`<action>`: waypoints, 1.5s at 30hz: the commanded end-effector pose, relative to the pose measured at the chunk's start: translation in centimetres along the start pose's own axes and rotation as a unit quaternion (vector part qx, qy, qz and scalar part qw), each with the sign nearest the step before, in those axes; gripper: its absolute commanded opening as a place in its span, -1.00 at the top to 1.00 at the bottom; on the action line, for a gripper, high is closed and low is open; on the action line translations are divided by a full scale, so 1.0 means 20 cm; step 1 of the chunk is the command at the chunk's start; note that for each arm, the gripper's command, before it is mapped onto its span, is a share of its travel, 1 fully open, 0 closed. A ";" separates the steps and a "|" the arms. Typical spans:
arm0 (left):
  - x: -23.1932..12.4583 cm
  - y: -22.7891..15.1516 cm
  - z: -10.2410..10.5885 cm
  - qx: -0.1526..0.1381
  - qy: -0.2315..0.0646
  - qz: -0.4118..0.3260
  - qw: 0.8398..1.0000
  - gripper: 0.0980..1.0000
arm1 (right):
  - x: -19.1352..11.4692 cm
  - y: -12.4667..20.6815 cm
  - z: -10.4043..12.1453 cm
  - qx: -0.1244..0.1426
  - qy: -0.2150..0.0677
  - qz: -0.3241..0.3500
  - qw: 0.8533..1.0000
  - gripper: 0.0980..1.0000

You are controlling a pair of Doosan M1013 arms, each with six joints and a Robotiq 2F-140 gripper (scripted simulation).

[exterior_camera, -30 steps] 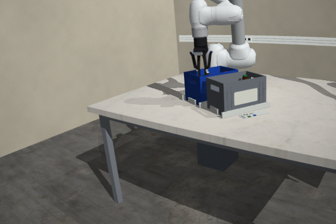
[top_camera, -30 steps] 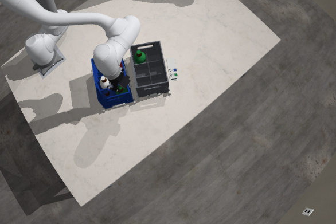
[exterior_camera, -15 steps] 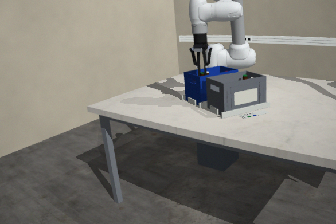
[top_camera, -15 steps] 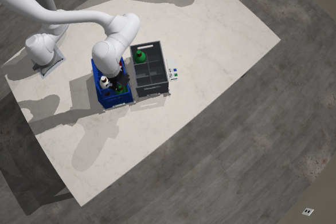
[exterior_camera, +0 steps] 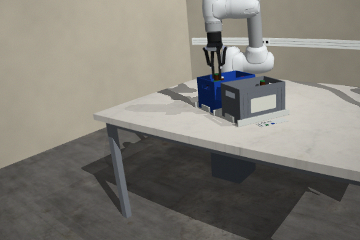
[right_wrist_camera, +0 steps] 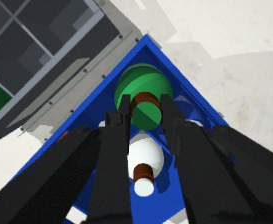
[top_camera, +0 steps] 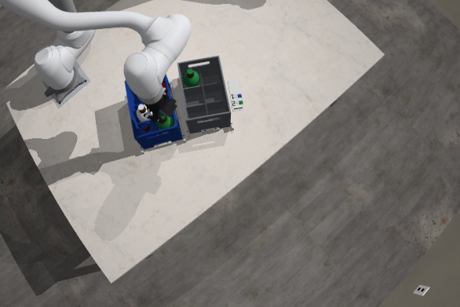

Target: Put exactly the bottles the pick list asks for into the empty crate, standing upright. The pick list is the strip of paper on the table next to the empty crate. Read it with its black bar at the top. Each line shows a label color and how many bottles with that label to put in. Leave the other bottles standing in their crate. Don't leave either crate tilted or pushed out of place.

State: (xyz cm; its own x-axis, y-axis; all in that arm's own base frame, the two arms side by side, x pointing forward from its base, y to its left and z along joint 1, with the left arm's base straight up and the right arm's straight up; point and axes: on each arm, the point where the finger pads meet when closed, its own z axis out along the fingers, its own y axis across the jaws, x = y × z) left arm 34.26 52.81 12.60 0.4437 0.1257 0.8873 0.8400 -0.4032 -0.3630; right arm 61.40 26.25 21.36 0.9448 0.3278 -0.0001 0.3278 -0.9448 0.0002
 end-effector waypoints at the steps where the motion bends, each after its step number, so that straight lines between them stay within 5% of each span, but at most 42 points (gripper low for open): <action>1: 0.00 0.00 0.00 0.000 0.000 0.000 1.000 -1.00 | 0.00 0.00 -0.03 0.000 0.001 0.000 1.000 1.00; 45: 0.00 0.00 0.00 0.000 0.000 0.000 1.000 -1.00 | 0.00 0.00 -0.35 0.000 0.001 0.000 1.000 1.00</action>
State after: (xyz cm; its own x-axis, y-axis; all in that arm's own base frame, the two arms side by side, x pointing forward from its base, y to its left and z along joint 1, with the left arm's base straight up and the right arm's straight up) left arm 34.26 52.81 12.60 0.4437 0.1257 0.8873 0.8400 -0.4032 -0.3630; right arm 61.40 26.25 27.87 0.9448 0.3278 -0.0001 0.3278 -0.9448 0.0002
